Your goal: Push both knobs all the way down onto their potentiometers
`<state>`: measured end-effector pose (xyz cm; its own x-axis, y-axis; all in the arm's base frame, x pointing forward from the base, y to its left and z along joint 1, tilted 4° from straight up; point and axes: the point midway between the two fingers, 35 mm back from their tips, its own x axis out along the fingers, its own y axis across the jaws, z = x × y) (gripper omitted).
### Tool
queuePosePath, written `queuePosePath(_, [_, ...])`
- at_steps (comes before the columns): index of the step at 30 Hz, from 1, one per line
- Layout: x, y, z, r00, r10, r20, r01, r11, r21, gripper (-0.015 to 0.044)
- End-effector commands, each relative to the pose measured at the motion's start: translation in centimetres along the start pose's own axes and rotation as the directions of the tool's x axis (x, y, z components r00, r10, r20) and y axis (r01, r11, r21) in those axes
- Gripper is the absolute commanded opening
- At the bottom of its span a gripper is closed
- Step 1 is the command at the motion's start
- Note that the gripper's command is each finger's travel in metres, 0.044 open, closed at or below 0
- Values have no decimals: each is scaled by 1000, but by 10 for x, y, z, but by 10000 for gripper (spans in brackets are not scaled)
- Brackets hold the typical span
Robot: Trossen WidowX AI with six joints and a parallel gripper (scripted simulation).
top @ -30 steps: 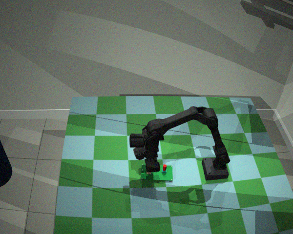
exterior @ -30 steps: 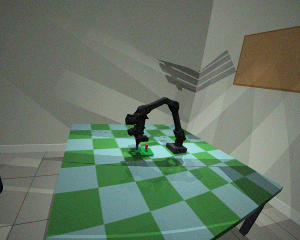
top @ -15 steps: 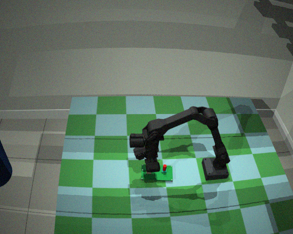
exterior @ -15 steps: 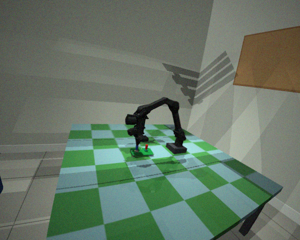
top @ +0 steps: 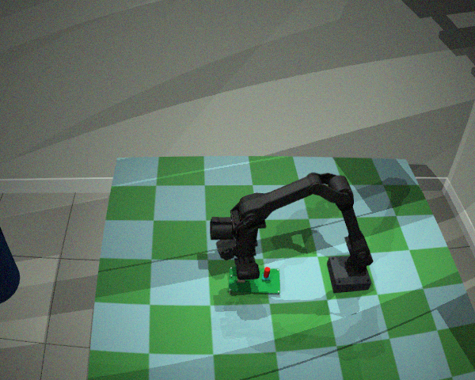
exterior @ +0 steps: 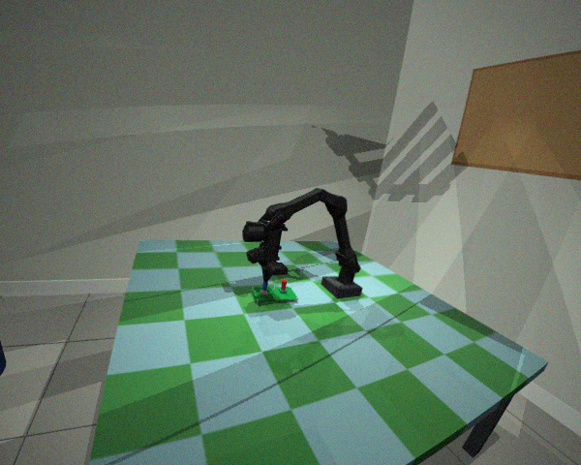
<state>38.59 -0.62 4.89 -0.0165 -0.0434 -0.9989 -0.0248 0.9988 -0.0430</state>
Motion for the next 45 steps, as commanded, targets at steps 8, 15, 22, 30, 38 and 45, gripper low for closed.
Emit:
queuePosePath(8, [11,0,1,1000,3,-12,-3,1000,0,0])
queuePosePath(15, [11,0,1,1000,3,-12,-3,1000,0,0])
queuePosePath(22, [11,0,1,1000,3,-12,-3,1000,0,0])
queuePosePath(30, [2,0,1,1000,3,-12,-3,1000,0,0])
queuePosePath(38, [-11,0,1,1000,3,-12,-3,1000,0,0])
queuePosePath(45, [-20,0,1,1000,3,-12,-3,1000,0,0])
